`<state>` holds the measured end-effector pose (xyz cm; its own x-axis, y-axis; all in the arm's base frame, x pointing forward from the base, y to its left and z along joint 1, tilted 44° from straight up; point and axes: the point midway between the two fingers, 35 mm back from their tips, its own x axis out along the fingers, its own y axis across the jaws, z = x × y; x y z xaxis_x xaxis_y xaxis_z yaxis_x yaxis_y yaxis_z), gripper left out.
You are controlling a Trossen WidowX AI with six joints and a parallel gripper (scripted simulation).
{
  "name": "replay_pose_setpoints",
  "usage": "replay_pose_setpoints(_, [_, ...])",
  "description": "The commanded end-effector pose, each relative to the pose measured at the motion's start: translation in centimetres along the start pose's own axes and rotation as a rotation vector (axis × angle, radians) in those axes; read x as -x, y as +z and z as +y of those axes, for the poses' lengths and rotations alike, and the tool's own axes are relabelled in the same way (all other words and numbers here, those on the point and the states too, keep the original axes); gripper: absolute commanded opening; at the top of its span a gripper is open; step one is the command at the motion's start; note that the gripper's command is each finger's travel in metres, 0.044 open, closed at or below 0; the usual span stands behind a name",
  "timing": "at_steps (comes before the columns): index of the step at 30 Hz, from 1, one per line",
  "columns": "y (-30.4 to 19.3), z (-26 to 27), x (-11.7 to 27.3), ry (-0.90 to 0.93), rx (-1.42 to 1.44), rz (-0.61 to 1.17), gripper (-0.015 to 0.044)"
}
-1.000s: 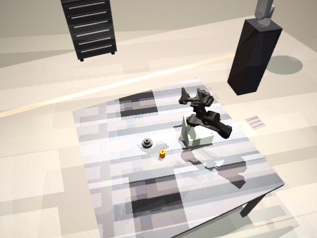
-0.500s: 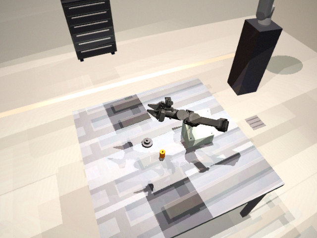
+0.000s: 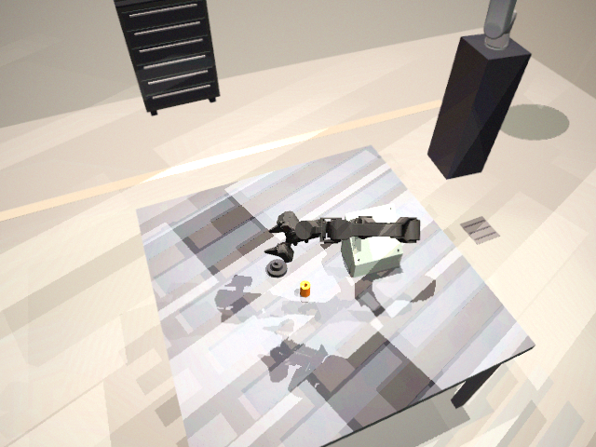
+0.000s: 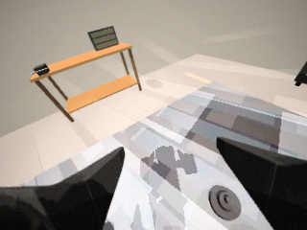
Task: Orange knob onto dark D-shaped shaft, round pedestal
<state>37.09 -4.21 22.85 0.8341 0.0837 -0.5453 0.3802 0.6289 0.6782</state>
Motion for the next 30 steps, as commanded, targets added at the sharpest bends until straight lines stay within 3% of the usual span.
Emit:
replay_pose_setpoints(1, [-5.3,-1.0,-2.1,-0.007,0.118,0.22,0.044])
replay_pose_setpoints(7, [-14.8,-2.9,-3.2,0.061,0.346,0.619,0.044])
replay_pose_setpoints(14, [-24.2,-4.9,-1.1,0.245,0.515,1.039,0.044])
replay_pose_setpoints(24, [-24.5,-5.2,-1.6,0.267,0.525,1.073,0.044])
replay_pose_setpoints(30, [-27.6,-5.4,-3.1,0.268,0.524,1.074,0.044])
